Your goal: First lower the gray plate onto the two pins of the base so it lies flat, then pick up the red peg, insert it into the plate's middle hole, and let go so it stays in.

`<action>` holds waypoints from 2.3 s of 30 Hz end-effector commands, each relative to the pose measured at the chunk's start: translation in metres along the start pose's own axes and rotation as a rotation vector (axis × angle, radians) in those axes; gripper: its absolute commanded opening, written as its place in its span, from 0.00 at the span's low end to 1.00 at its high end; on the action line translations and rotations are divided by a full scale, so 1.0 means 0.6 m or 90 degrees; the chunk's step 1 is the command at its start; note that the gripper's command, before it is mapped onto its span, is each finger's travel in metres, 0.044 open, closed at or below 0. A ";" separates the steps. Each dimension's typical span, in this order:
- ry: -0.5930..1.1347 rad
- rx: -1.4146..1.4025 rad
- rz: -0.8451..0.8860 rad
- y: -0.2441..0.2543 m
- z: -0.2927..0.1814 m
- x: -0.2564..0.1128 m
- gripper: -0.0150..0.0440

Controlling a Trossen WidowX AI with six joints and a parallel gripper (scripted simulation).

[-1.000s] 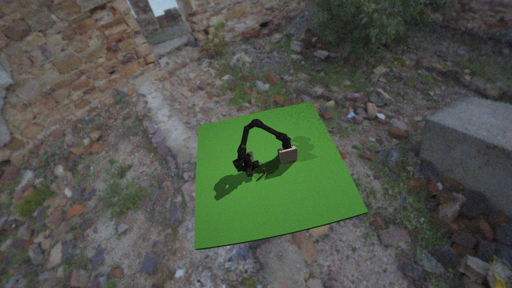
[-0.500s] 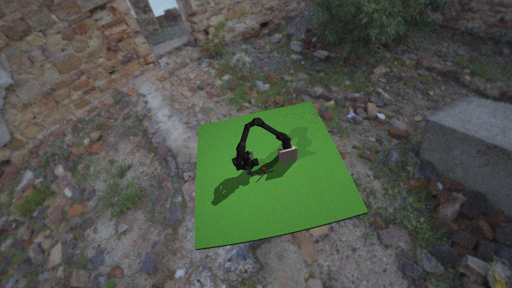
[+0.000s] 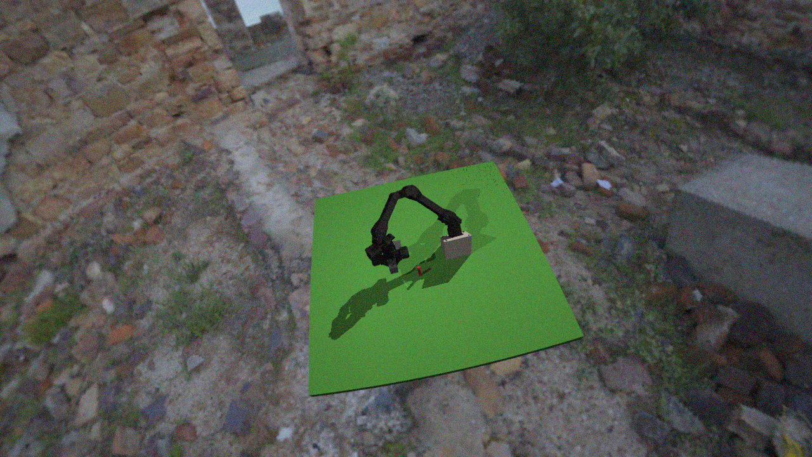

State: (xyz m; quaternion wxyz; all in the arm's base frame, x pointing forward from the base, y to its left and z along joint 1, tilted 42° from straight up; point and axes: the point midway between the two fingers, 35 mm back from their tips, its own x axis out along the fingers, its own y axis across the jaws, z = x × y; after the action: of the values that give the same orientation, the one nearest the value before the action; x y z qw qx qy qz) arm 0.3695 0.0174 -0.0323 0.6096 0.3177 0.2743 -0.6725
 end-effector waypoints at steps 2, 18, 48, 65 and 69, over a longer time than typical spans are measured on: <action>0.003 0.008 0.000 0.001 -0.002 -0.025 0.25; -0.006 0.020 -0.007 -0.010 0.000 -0.095 0.25; 0.002 0.036 -0.006 -0.006 0.144 -0.021 0.25; -0.007 0.048 -0.006 -0.027 0.225 0.021 0.25; -0.011 0.051 -0.007 -0.035 0.243 0.031 0.25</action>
State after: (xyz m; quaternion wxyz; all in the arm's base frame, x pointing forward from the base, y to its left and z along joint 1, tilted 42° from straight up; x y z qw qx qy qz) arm 0.3396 -0.0944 0.0469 0.5954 0.3388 0.2449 -0.6861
